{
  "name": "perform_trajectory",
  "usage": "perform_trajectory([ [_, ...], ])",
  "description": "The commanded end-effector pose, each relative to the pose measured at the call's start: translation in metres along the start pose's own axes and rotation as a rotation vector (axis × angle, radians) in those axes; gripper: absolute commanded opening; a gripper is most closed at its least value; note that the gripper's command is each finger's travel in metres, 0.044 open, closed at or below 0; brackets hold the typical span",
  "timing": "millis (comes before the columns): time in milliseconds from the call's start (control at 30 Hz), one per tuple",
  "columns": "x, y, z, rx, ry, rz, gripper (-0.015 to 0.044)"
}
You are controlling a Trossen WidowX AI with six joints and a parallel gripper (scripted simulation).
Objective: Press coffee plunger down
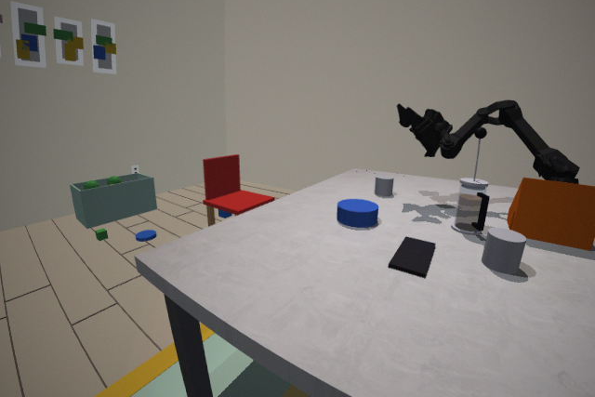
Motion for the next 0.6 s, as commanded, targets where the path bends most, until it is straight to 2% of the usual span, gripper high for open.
perform_trajectory([
  [0, -0.003, 0.0, 0.001, -0.017, -0.003, 0.003, 0.0426],
  [133, -0.031, 0.005, 0.014, -0.205, -0.044, 0.058, 0.044],
  [300, -0.092, 0.008, 0.067, -0.59, -0.114, 0.258, 0.044],
  [567, -0.119, 0.017, 0.148, -0.81, -0.183, 0.559, 0.044],
])
Point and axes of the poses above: the point midway between the two fingers, 35 mm back from their tips, its own x axis back along the fingers, its own z axis across the jaws, y = z × x, the point moved 3 cm from there along x, back along the fingers, and after that the axes turned 12 degrees about -x, right-handed, at the moved point
